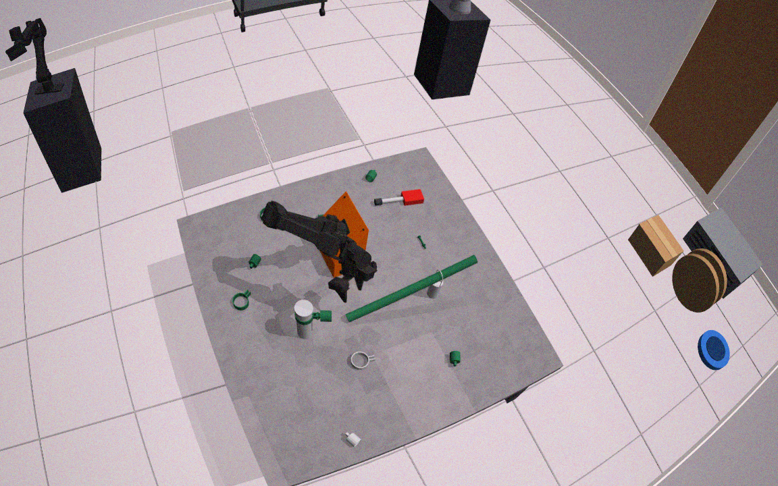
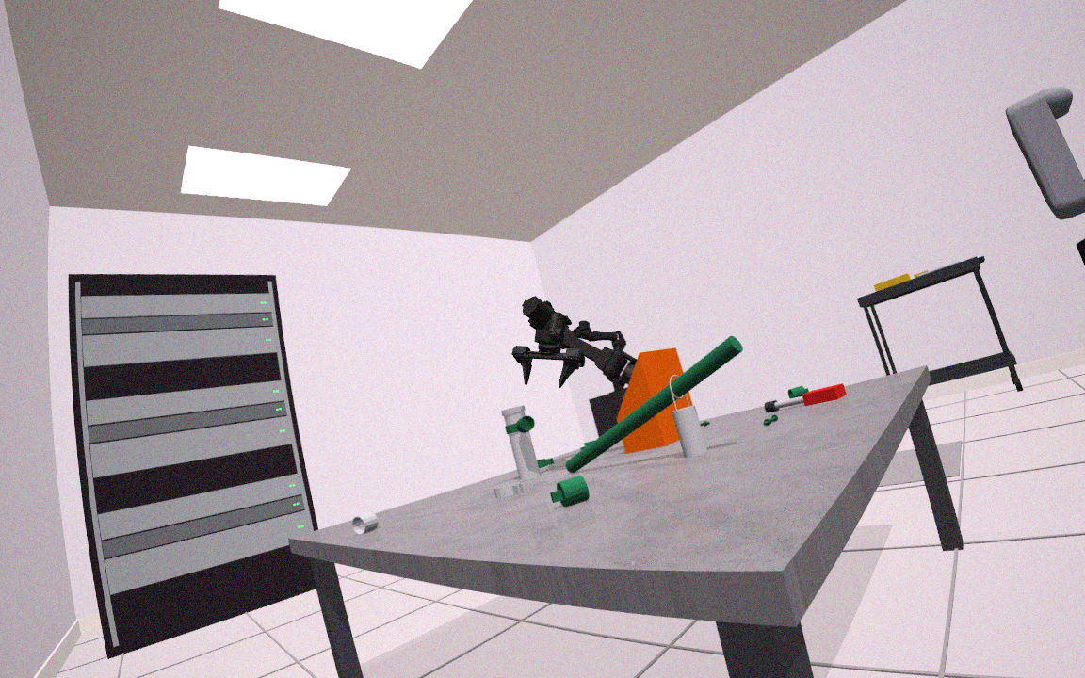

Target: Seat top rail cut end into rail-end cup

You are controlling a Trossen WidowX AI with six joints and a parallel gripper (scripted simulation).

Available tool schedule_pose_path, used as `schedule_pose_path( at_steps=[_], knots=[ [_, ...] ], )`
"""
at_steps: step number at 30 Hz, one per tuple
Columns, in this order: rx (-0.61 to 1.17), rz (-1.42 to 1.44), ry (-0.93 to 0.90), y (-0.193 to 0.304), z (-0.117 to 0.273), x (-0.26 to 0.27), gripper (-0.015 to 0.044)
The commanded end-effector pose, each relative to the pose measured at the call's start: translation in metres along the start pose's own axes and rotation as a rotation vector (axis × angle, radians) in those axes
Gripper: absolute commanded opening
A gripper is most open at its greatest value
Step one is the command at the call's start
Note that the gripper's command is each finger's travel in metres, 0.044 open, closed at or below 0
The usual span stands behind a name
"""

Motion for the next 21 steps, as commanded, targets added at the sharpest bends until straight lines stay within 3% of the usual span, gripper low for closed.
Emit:
schedule_pose_path(
  at_steps=[1, 5, 21],
  knots=[
    [0.073, 0.492, 0.057, 0.032, -0.014, -0.045, 0.0440],
    [0.106, 0.647, 0.069, 0.043, -0.016, -0.060, 0.0440],
    [0.106, 0.646, 0.068, 0.044, -0.021, -0.058, 0.0440]
  ],
)
Point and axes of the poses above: the point midway between the two fingers, 35 mm back from their tips, its own z axis back along the fingers, its own x axis across the jaws, y = z × x, the point moved 5 cm from there along z, back along the fingers, and after that the axes turned 11 degrees about -z, right-handed, at the moved point
